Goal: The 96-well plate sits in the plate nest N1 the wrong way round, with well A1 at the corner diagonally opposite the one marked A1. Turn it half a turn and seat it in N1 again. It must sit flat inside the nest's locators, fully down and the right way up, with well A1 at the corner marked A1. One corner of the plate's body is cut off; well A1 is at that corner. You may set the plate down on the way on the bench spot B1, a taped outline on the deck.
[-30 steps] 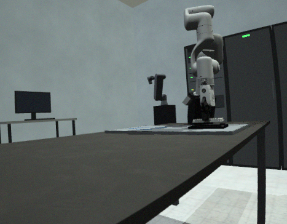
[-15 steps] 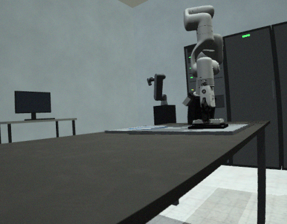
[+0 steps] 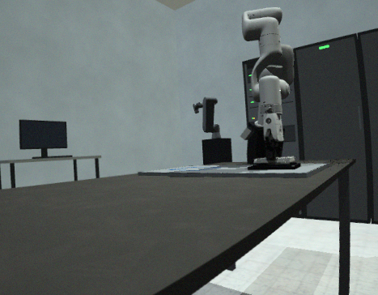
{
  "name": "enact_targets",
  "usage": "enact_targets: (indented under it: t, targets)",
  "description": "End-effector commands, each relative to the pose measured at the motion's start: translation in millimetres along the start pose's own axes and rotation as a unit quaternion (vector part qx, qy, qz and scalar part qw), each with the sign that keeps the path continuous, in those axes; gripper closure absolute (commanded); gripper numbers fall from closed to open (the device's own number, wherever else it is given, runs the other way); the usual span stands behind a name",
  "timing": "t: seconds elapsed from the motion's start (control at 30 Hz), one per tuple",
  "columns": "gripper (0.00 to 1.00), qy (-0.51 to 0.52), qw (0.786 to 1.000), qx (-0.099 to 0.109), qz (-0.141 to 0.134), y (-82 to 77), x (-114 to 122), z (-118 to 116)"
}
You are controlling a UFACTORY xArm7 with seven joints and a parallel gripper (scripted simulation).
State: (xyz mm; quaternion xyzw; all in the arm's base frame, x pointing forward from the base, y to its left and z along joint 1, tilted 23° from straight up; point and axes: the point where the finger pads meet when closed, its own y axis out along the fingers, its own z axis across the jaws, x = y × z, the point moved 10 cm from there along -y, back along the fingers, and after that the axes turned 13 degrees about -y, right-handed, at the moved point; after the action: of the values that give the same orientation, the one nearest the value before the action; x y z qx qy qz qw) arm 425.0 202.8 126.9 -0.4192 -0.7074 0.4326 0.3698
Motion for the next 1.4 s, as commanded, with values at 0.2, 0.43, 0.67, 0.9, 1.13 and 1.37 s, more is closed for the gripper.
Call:
enact_targets:
  t: [0.2,0.43,0.67,0.9,1.13,1.37]
  targets:
    - [1.0,0.0,1.0,-0.002,0.0,0.7,-0.1,-1.1]
    - [1.0,0.0,1.0,-0.002,0.0,1.8,-0.1,-1.1]
    - [1.0,0.0,1.0,-0.002,0.0,2.6,-0.1,-1.1]
    - [1.0,0.0,1.0,-0.002,0.0,3.8,-0.1,-1.1]
    - [1.0,0.0,1.0,-0.002,0.0,5.0,-0.1,-1.0]
    - [1.0,0.0,1.0,-0.002,0.0,5.8,-0.1,-1.1]
